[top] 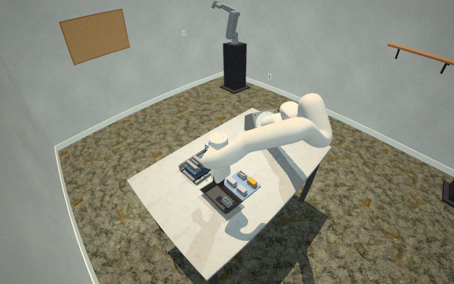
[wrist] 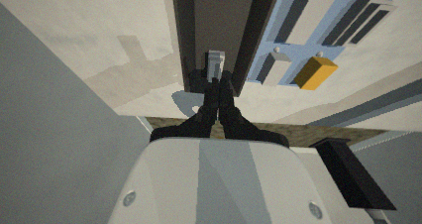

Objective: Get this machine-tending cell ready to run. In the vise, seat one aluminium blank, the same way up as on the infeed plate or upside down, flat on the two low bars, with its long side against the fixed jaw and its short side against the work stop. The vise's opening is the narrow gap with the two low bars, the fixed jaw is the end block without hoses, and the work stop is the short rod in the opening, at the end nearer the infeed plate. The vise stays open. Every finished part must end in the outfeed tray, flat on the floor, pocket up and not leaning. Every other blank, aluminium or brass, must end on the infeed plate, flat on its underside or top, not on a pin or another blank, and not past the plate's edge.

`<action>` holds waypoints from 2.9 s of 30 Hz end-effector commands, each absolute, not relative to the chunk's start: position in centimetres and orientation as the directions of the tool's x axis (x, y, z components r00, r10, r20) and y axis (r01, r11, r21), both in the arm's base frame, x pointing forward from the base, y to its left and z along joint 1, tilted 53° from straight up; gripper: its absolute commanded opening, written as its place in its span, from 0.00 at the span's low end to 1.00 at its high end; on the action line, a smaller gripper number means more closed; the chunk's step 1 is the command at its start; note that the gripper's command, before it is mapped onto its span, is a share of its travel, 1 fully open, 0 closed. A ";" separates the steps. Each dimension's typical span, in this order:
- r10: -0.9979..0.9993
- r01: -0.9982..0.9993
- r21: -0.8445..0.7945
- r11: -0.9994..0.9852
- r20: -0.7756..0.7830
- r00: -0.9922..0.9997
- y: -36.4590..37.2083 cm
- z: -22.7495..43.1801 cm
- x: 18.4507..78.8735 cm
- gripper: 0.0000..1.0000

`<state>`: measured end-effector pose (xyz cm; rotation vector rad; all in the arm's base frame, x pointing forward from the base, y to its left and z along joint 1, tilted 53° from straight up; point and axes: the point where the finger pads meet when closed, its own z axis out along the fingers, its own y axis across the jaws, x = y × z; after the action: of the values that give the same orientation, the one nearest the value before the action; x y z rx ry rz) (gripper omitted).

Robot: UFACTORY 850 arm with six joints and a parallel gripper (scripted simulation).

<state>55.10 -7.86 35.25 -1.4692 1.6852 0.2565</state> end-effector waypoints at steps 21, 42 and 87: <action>-0.708 -0.884 -0.370 0.285 -0.703 0.066 -10.1 37.4 53.6 0.00; -0.714 -0.887 -0.366 0.282 -0.697 0.061 -22.2 24.8 53.7 0.00; -0.708 -0.884 -0.370 0.285 -0.703 0.066 -28.2 16.4 51.4 0.00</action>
<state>51.34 -28.16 16.33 -1.4691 1.6846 0.2568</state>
